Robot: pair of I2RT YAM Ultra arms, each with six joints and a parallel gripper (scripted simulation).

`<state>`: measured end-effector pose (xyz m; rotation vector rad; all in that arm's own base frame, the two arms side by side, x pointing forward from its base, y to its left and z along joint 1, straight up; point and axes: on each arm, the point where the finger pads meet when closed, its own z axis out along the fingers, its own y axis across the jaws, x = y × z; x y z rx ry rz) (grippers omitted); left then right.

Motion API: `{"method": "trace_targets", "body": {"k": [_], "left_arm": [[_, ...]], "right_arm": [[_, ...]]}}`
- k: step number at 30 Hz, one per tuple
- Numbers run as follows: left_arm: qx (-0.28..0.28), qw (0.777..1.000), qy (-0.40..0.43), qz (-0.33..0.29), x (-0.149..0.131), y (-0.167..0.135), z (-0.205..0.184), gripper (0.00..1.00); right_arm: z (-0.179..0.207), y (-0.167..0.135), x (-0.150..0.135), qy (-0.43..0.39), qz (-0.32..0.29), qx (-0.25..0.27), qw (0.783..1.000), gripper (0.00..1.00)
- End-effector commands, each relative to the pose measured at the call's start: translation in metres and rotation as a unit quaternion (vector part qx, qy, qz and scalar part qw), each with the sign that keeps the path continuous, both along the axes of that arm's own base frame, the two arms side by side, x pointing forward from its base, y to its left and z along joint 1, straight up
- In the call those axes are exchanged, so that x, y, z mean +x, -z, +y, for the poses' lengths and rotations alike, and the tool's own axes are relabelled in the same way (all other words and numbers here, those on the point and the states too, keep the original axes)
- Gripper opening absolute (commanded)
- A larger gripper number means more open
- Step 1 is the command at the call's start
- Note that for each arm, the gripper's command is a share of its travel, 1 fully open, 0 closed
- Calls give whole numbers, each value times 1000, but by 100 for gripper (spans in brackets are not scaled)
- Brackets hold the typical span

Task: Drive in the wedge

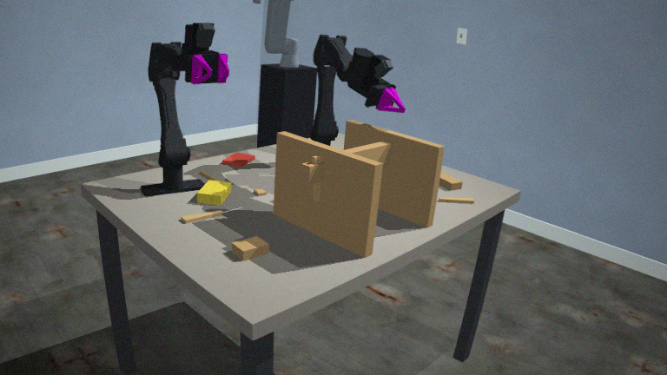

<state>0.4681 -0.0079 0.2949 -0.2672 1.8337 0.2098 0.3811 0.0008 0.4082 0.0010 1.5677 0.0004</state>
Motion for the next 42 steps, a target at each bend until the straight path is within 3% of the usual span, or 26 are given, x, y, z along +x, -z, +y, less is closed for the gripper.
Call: {"method": "trace_targets", "body": {"k": [1, 8, 12, 17, 21, 29, 42], "left_arm": [[-28, 997, -3, 76, -1, 20, 3, 0], [-63, 982, -15, 179, -15, 48, 5, 0], [-70, 978, -20, 194, -16, 49, 6, 0], [-73, 977, -22, 199, -15, 49, 8, 0], [-70, 984, -18, 160, -16, 20, 5, 0], [-60, 983, -19, 170, -15, 39, 8, 0], [-61, 984, -19, 164, -17, 40, 9, 0]], "right_arm": [[3, -16, -2, -2, -14, -2, 1000, 41], [3, -16, -2, -2, -14, -2, 1000, 41], [3, -16, -2, -2, -14, -2, 1000, 41], [3, -16, -2, -2, -14, -2, 1000, 41], [3, -16, -2, -2, -14, -2, 1000, 41], [3, -16, -2, -2, -14, -2, 1000, 41], [3, -16, -2, -2, -14, -2, 1000, 41]]}}
